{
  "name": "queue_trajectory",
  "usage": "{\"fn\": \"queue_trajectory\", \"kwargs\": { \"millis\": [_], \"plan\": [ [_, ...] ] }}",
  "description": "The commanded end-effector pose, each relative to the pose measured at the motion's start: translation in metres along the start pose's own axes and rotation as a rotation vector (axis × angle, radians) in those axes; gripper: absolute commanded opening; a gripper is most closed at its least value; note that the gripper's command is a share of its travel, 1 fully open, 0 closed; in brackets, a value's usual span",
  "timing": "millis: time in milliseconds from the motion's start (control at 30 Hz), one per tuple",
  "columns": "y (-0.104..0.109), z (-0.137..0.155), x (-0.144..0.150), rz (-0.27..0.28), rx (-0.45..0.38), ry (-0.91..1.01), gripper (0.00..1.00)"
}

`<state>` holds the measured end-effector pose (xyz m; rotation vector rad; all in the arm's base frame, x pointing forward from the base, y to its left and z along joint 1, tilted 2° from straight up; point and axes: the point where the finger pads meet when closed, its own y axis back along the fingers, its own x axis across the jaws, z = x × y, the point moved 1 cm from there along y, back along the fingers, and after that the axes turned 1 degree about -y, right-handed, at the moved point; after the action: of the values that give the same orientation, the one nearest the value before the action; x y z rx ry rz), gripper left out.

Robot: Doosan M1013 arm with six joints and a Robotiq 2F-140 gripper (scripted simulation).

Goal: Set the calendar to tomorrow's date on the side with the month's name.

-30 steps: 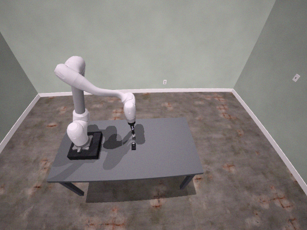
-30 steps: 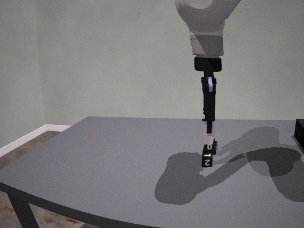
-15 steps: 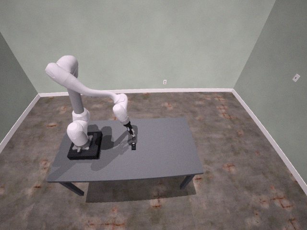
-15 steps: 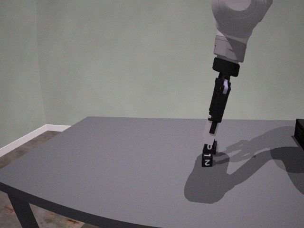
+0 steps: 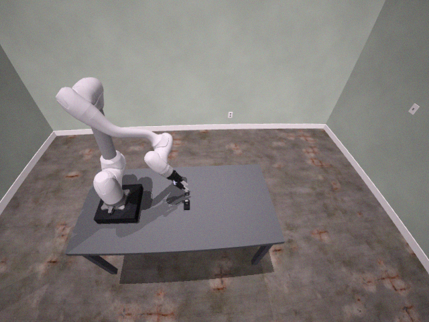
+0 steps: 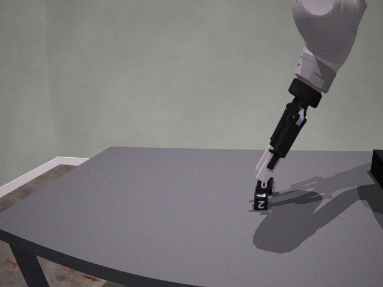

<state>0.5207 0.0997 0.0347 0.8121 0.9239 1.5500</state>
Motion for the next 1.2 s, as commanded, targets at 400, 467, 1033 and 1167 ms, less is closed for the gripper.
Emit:
{"fn": "queue_trajectory", "kwargs": {
  "millis": [400,467,1033,1167],
  "plan": [
    [-0.001,-0.004,0.003,0.027,-0.008,0.001,0.29],
    [-0.001,-0.006,0.005,0.033,-0.006,0.001,0.29],
    [-0.003,-0.023,0.029,0.111,-0.009,0.002,0.29],
    [-0.003,-0.025,0.033,0.125,-0.016,0.002,0.29]
  ]
}}
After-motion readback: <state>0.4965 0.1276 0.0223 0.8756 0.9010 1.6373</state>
